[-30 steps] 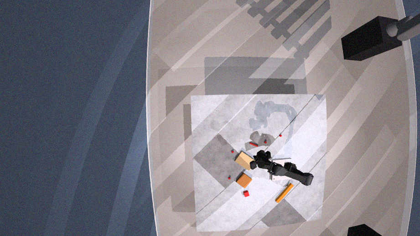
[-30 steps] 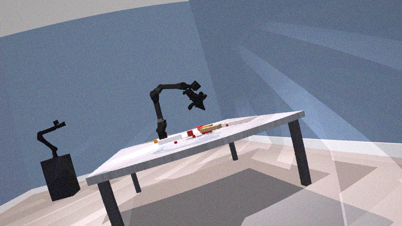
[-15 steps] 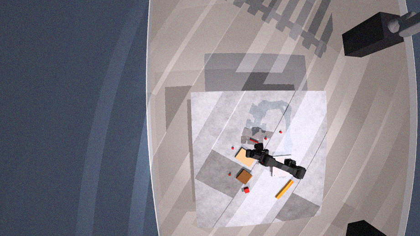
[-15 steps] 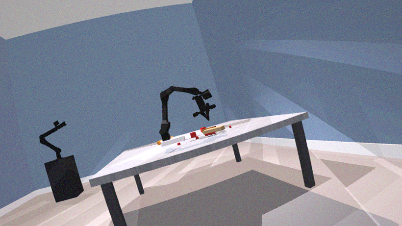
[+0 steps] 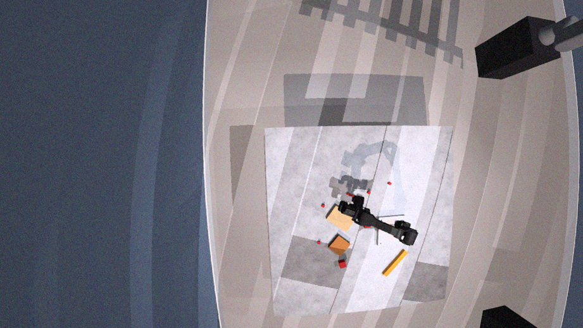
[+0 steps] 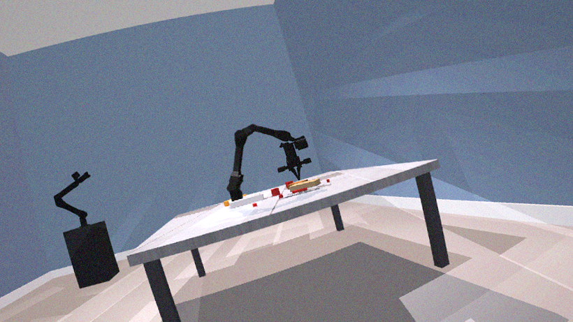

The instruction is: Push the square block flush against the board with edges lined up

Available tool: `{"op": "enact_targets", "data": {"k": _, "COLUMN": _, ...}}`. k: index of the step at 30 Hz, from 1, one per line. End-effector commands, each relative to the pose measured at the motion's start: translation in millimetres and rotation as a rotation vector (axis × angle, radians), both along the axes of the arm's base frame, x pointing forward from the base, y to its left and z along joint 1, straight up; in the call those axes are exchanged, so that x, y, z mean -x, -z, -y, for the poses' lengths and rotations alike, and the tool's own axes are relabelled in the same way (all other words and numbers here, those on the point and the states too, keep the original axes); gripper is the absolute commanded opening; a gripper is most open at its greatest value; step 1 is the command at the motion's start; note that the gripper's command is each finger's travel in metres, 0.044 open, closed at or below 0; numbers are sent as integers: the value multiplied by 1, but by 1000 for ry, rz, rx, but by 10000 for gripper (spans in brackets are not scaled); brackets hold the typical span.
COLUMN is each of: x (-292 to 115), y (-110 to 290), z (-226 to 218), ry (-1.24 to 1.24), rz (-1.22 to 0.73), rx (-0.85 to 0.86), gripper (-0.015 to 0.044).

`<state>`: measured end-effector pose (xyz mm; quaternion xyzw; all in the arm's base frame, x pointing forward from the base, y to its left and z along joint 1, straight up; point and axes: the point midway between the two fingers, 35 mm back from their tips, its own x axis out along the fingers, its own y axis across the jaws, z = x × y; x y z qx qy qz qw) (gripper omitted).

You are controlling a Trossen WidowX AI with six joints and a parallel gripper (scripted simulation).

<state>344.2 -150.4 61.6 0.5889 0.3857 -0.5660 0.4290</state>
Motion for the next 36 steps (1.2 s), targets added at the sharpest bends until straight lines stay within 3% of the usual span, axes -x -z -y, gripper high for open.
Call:
{"op": "enact_targets", "data": {"k": 1, "x": 4, "y": 44, "z": -3, "ry": 5, "rz": -33, "rx": -20, "gripper": 0}}
{"op": "enact_targets", "data": {"k": 36, "x": 11, "y": 47, "z": 22, "ry": 4, "rz": -34, "rx": -18, "gripper": 0}}
